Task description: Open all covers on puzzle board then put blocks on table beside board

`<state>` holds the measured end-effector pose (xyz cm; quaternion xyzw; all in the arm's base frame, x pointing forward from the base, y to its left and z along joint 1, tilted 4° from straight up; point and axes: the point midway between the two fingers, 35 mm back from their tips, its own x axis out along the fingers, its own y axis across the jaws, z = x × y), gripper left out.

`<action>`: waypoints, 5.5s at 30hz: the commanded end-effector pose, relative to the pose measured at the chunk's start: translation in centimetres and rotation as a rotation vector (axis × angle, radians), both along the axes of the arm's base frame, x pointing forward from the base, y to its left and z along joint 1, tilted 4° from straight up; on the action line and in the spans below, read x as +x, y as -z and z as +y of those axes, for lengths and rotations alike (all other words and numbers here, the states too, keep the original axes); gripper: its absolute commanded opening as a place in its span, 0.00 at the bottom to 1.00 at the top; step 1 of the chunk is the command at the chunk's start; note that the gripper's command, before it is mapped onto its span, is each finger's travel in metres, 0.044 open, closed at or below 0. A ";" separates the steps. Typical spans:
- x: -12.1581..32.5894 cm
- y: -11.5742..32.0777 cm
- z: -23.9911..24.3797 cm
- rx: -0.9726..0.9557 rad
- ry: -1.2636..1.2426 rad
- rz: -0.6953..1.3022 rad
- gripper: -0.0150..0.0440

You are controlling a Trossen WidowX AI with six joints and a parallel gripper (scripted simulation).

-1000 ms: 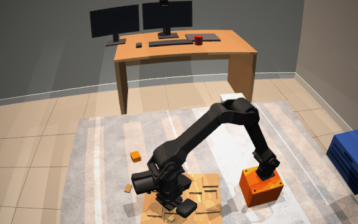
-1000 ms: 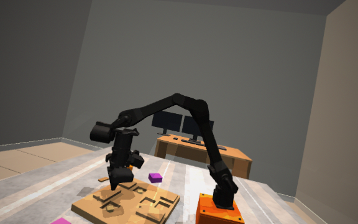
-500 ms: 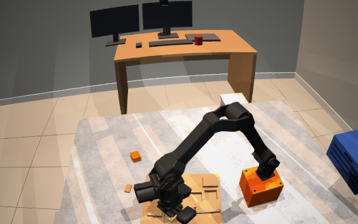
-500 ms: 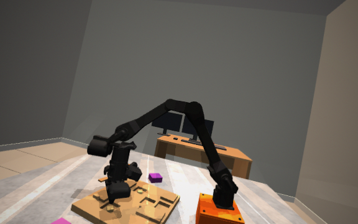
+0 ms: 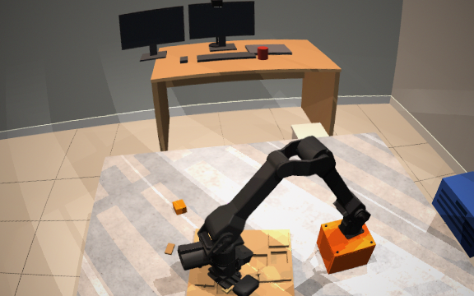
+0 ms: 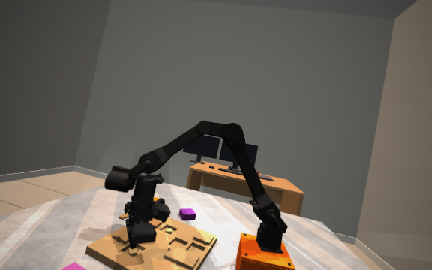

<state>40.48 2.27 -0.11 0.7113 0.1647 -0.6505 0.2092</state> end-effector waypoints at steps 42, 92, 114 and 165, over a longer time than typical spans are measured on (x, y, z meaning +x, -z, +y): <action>-0.6 -5.1 -0.1 0.002 -0.004 0.009 0.50; -0.2 -1.0 -0.2 0.002 -0.004 0.009 0.50; -0.2 0.2 -0.3 0.002 -0.004 0.009 0.50; -0.2 -1.4 -0.2 0.002 -0.003 0.007 0.39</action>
